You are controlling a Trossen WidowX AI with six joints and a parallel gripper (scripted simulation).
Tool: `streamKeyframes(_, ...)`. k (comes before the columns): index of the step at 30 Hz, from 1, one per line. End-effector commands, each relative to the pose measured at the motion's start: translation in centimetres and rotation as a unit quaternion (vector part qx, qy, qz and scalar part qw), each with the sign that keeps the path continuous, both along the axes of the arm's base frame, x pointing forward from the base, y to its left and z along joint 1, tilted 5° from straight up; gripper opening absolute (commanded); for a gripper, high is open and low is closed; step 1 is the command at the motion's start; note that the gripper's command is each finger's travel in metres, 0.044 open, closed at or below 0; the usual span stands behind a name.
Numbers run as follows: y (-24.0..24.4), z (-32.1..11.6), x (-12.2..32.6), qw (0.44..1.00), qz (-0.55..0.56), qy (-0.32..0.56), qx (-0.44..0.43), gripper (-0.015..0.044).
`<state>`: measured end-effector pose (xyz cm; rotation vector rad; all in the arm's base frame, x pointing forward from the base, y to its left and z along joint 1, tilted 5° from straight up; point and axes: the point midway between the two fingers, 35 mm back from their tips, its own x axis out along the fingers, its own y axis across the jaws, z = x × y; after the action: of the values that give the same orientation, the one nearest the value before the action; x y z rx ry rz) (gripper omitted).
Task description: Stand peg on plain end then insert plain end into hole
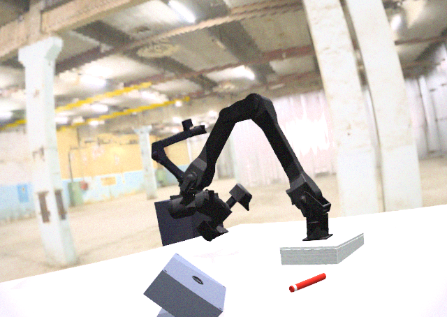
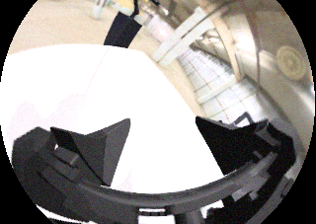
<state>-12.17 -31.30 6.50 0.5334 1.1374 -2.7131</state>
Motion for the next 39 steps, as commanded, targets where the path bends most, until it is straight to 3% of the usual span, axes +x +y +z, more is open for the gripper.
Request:
streamKeyframes(1,-0.4,-0.1,1.4,0.999,0.033,-0.017,0.035,0.044)
streamKeyframes(20,-1.3,-1.2,9.6,0.94,0.229,-0.074,0.244,0.044)
streamKeyframes(39,0.1,-2.1,17.6,0.792,0.423,-0.079,0.434,0.044)
